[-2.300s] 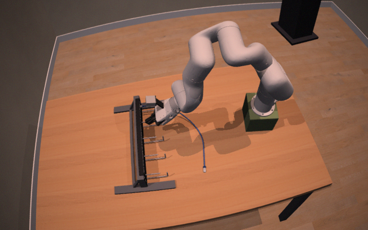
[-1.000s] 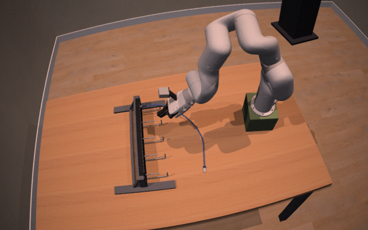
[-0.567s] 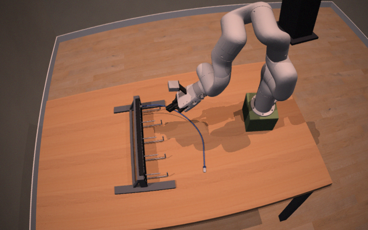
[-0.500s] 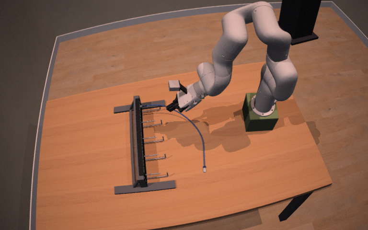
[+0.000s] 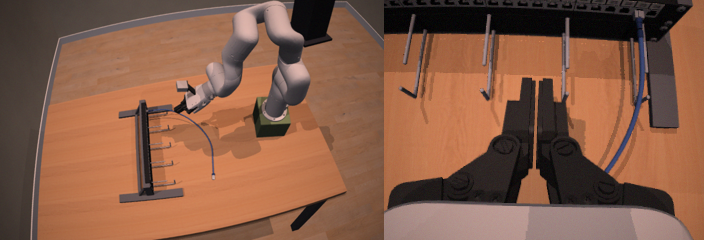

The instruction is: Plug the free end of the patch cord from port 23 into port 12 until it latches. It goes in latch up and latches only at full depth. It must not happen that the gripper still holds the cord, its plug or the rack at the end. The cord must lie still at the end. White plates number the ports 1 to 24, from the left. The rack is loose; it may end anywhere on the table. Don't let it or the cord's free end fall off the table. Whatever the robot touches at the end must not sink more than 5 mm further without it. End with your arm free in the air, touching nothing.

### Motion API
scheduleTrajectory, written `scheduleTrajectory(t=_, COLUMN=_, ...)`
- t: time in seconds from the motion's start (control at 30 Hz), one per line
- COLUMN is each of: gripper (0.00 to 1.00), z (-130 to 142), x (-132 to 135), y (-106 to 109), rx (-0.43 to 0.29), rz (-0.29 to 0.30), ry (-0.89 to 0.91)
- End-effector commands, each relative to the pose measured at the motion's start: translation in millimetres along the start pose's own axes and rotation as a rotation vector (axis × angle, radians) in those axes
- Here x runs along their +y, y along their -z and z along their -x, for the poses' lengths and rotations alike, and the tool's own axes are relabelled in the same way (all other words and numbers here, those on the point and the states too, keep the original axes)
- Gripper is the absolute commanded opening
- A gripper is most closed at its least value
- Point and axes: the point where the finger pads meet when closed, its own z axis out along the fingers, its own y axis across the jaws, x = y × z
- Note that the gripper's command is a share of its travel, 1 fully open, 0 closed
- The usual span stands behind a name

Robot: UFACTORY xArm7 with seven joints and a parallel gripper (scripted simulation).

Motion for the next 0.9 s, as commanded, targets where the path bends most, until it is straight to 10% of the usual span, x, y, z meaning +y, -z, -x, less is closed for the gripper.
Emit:
scheduleTrajectory(t=0.0, gripper=0.00, z=-2, x=21, y=0, rx=0.003, rz=-0.001, ry=0.000)
scheduleTrajectory(t=0.87, gripper=0.00, z=-2, x=86, y=-1, rx=0.003, rz=-0.001, ry=0.000)
